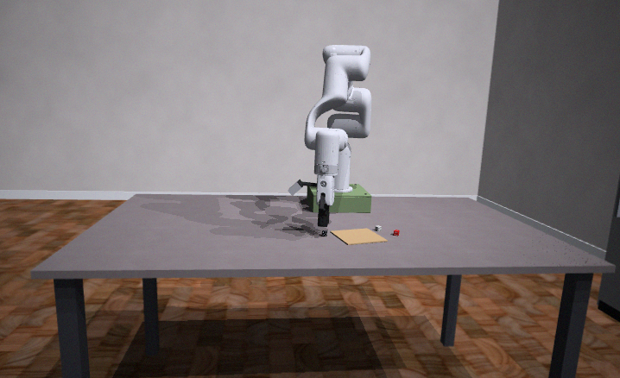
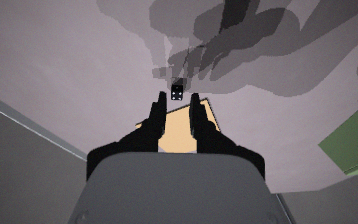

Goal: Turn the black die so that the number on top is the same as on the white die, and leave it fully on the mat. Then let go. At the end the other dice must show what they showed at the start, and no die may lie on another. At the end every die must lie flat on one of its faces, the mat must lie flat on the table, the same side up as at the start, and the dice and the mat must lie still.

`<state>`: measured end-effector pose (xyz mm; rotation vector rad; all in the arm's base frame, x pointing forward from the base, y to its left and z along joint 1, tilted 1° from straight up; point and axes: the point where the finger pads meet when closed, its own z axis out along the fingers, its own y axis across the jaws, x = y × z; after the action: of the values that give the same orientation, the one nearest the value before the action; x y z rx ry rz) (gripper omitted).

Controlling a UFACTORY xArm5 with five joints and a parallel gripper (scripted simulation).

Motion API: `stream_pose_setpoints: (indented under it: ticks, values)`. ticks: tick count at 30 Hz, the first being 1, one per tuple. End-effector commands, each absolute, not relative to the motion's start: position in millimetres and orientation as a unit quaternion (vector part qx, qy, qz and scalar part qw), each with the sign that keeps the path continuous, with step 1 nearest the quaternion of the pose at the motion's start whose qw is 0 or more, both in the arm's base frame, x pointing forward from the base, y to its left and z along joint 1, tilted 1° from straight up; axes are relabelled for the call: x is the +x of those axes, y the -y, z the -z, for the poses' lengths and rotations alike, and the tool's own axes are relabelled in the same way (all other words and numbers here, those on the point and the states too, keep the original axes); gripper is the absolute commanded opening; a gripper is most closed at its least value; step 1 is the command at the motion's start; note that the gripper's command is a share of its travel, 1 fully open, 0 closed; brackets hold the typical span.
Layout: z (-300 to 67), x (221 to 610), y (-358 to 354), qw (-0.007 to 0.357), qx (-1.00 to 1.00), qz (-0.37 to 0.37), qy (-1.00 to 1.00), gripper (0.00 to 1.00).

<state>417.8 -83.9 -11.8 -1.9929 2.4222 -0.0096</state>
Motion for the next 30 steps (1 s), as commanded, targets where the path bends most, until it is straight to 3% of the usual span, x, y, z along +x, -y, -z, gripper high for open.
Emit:
stream_pose_setpoints:
  ticks: [1,30]
  values:
    - [15.8,419.4,84.1,0.004,-0.635,0.004,-0.772,0.31]
    - [25.1,419.5,84.1,0.004,-0.635,0.004,-0.772,0.31]
